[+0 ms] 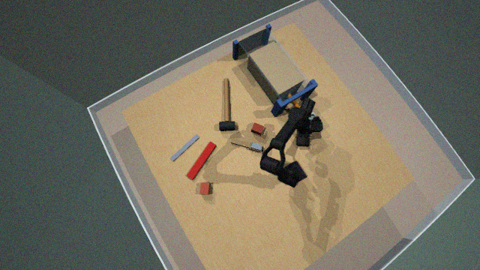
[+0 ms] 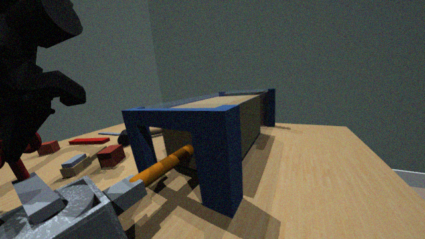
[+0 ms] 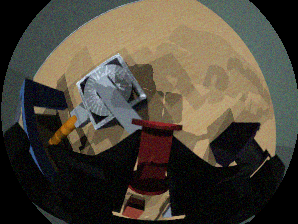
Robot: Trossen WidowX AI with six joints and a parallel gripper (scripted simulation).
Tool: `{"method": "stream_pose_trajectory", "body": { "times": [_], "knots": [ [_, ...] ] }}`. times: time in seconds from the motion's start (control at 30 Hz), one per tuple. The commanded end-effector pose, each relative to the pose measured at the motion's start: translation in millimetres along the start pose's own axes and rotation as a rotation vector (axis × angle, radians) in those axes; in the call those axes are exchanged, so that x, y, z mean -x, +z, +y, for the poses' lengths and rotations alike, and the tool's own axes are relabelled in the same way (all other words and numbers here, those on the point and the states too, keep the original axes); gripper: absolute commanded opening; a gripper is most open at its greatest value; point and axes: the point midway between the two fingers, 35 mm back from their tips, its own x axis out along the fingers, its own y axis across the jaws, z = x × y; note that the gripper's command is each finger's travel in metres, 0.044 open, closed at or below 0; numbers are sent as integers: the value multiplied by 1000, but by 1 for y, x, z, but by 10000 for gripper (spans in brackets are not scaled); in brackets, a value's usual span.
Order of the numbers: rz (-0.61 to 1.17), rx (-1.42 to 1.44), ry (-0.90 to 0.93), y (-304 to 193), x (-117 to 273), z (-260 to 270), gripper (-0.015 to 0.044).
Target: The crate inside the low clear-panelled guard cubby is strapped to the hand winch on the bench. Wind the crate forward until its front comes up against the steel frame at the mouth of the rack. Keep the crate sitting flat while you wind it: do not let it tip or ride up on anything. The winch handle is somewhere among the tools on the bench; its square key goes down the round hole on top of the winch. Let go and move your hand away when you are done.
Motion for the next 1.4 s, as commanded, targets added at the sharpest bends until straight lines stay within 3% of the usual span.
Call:
{"method": "stream_pose_trajectory", "body": {
  "times": [0.0,1.37],
  "knots": [
    [-23,-5,-21,10,-6,-8,0],
    [-27,-7,-21,55,-25,-22,0]
  ]
}}
